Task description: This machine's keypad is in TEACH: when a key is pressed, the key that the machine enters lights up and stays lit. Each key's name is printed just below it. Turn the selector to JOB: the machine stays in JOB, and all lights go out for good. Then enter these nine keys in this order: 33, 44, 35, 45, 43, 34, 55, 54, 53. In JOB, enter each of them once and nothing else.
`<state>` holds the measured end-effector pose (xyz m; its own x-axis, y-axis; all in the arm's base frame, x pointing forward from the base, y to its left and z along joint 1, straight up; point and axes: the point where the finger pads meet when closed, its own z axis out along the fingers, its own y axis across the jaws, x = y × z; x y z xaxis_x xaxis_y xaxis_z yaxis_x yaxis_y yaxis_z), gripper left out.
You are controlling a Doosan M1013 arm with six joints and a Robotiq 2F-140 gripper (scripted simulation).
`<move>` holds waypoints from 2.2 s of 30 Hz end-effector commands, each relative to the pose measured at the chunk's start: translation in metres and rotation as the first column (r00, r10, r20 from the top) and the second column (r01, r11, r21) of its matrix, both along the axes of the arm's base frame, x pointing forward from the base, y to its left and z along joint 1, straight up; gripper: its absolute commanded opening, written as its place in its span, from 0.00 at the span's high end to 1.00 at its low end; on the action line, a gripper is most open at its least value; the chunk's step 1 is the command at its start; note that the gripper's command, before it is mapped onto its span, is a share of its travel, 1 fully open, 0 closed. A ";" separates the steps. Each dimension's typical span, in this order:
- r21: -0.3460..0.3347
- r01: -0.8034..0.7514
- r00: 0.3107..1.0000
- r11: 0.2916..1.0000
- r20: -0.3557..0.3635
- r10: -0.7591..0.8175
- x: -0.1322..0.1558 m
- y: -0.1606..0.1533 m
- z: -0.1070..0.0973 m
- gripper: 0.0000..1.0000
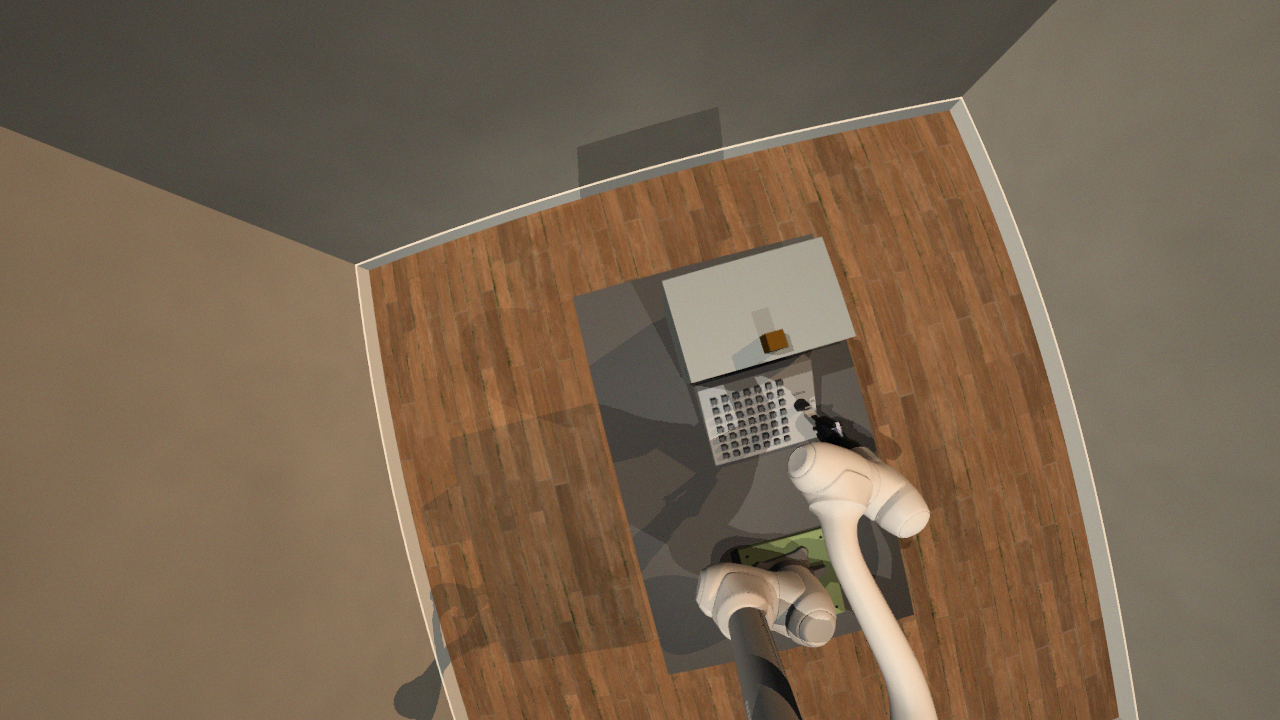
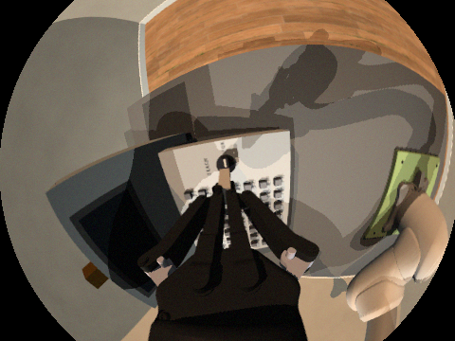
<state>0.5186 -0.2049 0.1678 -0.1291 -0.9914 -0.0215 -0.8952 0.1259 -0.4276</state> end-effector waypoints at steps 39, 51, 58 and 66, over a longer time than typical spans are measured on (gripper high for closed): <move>-0.026 -0.053 0.999 0.998 -0.008 0.053 0.021 0.226 -0.021 1.00; -0.026 -0.053 0.999 0.998 -0.008 0.053 0.028 0.225 -0.037 1.00; -0.026 -0.053 0.999 0.998 -0.008 0.053 0.029 0.225 -0.039 1.00; -0.026 -0.053 0.999 0.998 -0.008 0.053 0.029 0.225 -0.039 1.00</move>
<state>0.5472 0.0200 0.1300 -0.0784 -0.9969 0.0019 -0.9045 0.0703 -0.4206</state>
